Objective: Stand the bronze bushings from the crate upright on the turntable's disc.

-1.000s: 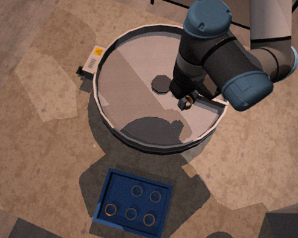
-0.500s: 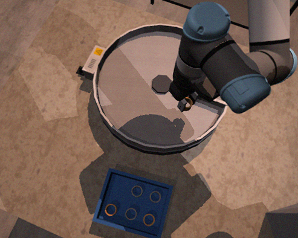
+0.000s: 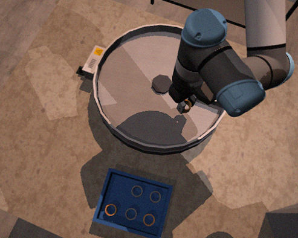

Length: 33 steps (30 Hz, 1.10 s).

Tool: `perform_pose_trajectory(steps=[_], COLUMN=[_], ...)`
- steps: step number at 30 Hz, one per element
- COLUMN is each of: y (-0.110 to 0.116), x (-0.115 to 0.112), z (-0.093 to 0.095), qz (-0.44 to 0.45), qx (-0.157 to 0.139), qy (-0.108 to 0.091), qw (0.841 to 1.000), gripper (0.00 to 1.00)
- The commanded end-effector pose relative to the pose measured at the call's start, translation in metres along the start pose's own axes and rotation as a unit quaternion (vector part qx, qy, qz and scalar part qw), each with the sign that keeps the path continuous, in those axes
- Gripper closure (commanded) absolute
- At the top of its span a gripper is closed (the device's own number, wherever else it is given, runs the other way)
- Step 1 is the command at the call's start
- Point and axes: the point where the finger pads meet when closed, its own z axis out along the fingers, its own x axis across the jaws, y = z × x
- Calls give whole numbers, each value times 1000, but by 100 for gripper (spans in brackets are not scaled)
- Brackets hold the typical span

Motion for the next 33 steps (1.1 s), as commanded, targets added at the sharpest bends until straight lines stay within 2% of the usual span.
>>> perform_pose_trajectory(steps=[1,22,33], y=[2,2,2], x=[0,0,0], z=[0,0,9], qz=[0,0,1], qx=[-2,-2,-2], qy=[0,0,0], qw=[1000,1000,1000], gripper=[100,100,100])
